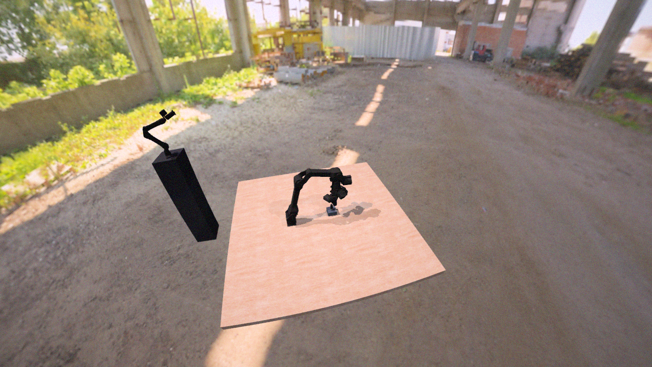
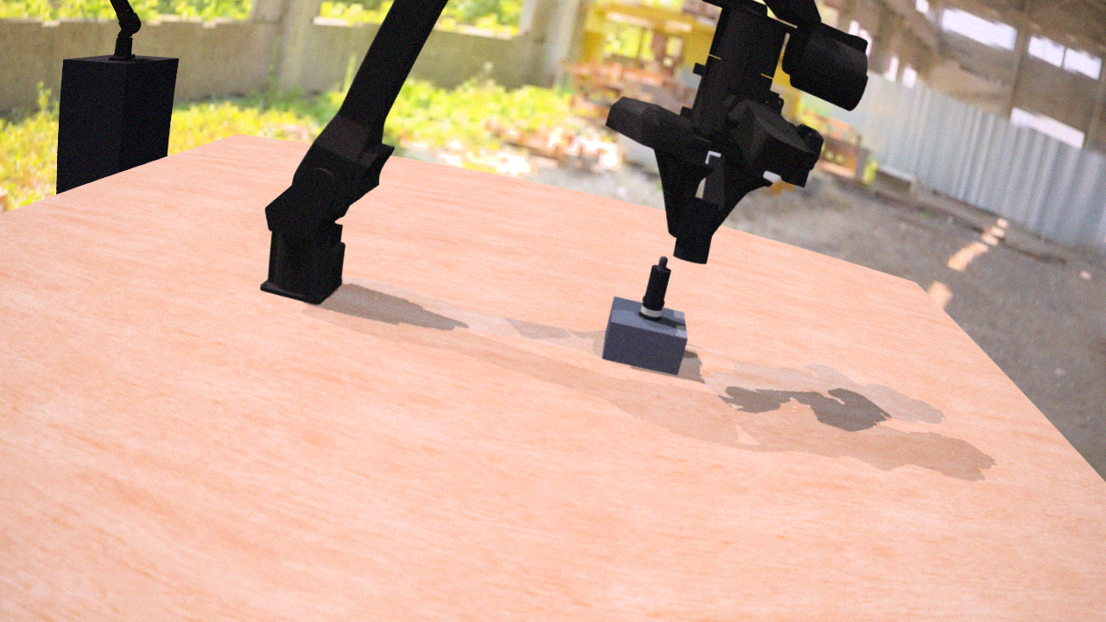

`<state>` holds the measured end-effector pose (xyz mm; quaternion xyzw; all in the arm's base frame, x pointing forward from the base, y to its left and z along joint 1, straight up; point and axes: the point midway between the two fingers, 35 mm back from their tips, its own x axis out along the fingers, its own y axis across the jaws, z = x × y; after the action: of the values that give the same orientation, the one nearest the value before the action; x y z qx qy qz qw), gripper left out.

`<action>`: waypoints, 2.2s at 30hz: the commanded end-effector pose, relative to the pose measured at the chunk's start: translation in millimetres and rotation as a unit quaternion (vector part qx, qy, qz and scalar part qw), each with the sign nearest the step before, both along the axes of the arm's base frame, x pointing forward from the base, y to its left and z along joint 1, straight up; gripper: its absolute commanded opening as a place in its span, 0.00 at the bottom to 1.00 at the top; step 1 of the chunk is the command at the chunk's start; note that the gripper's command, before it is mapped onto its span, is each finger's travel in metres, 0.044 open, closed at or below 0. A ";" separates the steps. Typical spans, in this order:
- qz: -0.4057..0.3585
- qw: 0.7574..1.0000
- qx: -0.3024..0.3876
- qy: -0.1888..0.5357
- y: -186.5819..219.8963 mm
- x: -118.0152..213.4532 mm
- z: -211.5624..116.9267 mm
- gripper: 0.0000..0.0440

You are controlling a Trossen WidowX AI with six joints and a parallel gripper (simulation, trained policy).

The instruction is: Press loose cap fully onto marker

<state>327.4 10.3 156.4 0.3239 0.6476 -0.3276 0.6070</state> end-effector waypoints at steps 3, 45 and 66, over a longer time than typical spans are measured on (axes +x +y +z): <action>0.008 1.000 0.003 0.003 19.7 -10.5 9.1 0.08; 0.047 0.998 0.005 0.041 23.5 -21.4 -71.6 0.07; 0.079 0.996 -0.006 0.034 16.5 -21.4 -85.0 0.15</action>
<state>309.6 32.5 89.7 0.2747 0.6788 -0.2826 0.6196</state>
